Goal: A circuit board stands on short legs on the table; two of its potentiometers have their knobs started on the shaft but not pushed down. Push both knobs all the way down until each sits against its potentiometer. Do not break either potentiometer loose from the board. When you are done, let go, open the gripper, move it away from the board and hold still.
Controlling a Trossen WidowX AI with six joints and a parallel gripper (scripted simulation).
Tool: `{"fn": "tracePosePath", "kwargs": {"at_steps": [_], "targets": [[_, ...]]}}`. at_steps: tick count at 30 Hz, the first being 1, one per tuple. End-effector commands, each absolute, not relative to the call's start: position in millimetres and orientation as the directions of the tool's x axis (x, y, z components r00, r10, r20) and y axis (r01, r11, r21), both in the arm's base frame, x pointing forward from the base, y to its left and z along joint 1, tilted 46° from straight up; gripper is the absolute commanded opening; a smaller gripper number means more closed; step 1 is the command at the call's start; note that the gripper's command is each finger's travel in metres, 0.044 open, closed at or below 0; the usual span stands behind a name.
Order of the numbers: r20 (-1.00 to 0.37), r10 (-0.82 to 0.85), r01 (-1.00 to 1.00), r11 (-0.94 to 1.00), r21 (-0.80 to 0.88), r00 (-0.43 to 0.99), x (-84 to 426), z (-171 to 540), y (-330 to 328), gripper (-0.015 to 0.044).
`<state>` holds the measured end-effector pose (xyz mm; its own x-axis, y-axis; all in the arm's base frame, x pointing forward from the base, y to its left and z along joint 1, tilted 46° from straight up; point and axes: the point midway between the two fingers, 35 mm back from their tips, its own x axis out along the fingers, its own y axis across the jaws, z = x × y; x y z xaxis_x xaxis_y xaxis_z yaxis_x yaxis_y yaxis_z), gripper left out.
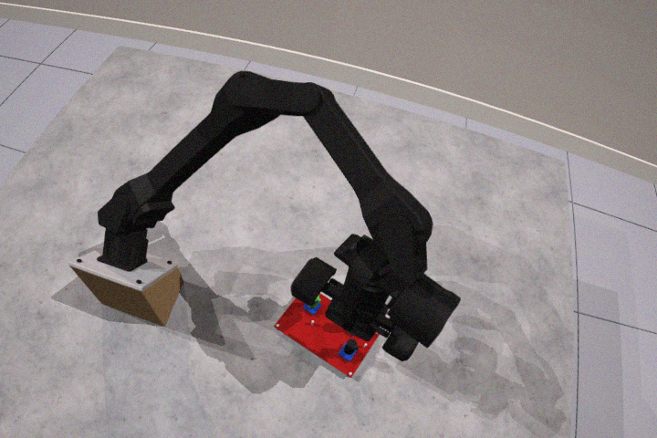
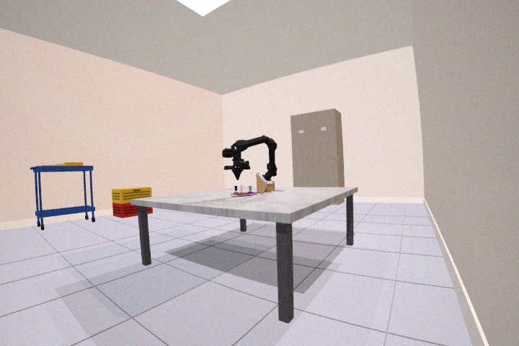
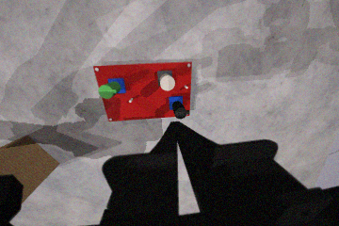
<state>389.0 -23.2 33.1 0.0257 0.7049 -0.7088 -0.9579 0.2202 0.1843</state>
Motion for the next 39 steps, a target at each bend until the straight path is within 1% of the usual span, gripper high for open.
{"fn": "tracePosePath", "kwargs": {"at_steps": [1, 8, 39], "targets": [[-0.710, 0.704, -0.987, 0.125, 0.097, 0.020, 393.7, 31.4, -27.3, 0.0000], [-0.706, 0.708, -0.998, -0.031, -0.053, 0.015, 400.9, 29.5, -33.4, 0.0000], [-0.705, 0.709, -0.998, -0.035, -0.057, 0.015, 401.7, 0.8, -4.2, 0.0000]]}}
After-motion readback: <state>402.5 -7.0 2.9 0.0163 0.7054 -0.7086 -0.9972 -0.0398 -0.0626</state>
